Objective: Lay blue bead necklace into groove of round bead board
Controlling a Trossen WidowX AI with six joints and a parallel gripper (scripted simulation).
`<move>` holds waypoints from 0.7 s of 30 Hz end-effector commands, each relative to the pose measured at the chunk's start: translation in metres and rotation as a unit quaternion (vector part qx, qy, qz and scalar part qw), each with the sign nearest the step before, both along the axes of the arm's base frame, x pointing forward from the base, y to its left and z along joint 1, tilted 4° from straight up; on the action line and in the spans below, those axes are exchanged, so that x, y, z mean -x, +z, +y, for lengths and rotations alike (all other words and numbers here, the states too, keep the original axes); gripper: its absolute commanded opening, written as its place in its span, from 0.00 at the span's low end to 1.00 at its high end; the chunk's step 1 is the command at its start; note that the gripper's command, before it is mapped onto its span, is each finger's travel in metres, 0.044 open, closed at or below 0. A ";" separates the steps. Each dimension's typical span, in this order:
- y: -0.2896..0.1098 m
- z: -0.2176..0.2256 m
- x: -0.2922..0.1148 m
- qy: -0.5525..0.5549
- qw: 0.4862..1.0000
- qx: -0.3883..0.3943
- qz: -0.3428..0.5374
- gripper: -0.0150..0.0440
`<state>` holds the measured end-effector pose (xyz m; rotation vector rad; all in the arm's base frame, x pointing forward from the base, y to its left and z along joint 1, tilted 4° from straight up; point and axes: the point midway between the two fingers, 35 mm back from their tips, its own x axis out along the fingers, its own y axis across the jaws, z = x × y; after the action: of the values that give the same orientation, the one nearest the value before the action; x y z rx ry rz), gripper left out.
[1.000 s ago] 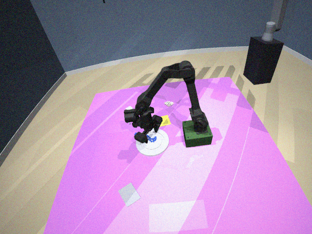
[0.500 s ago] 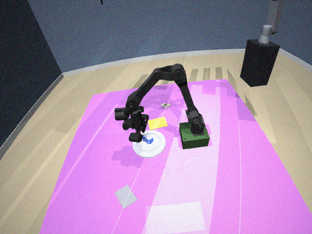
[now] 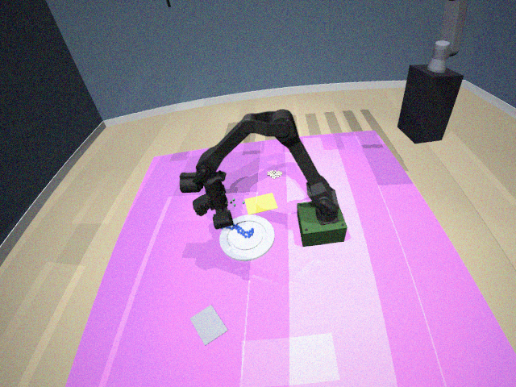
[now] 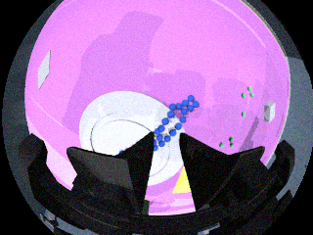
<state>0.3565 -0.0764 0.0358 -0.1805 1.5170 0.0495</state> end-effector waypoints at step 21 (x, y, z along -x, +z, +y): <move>-0.023 -0.004 -0.004 0.011 1.000 0.000 0.001 0.46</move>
<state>0.3623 -0.0798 0.0211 -0.1973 1.5054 0.0601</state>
